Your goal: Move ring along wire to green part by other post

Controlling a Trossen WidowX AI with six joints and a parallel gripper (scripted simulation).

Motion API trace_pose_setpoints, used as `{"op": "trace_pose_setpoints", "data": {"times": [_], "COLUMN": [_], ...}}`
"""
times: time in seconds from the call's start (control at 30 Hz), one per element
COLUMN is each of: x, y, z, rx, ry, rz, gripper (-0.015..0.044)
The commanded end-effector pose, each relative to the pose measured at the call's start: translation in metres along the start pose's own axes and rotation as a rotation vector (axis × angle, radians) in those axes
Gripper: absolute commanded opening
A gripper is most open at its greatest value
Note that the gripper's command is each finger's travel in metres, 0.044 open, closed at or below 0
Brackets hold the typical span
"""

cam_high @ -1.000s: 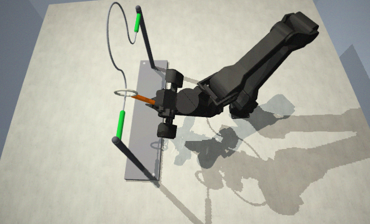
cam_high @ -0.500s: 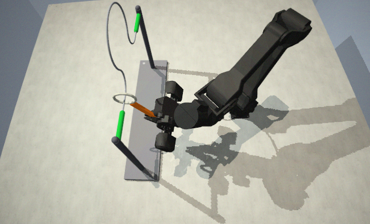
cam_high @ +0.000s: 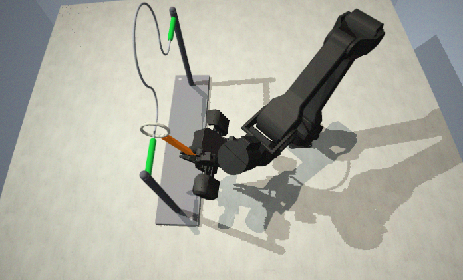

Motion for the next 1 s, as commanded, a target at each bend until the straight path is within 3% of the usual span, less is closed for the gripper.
{"op": "trace_pose_setpoints", "data": {"times": [0.0,0.97], "x": [0.005,0.034], "y": [0.000,0.003], "z": [0.000,0.004], "rx": [0.003,0.001], "ry": [-0.001,-0.005], "rz": [-0.002,-0.001], "gripper": [-0.0150,-0.0150]}}
Point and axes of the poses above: the point midway between the two fingers, 35 mm back from their tips, its own y axis back along the fingers, its own x axis across the jaws, z = x × y, the point moved 2 cm from there along y, back along the fingers, and after that the axes turned 8 degrees about y, right-handed, at the moved point
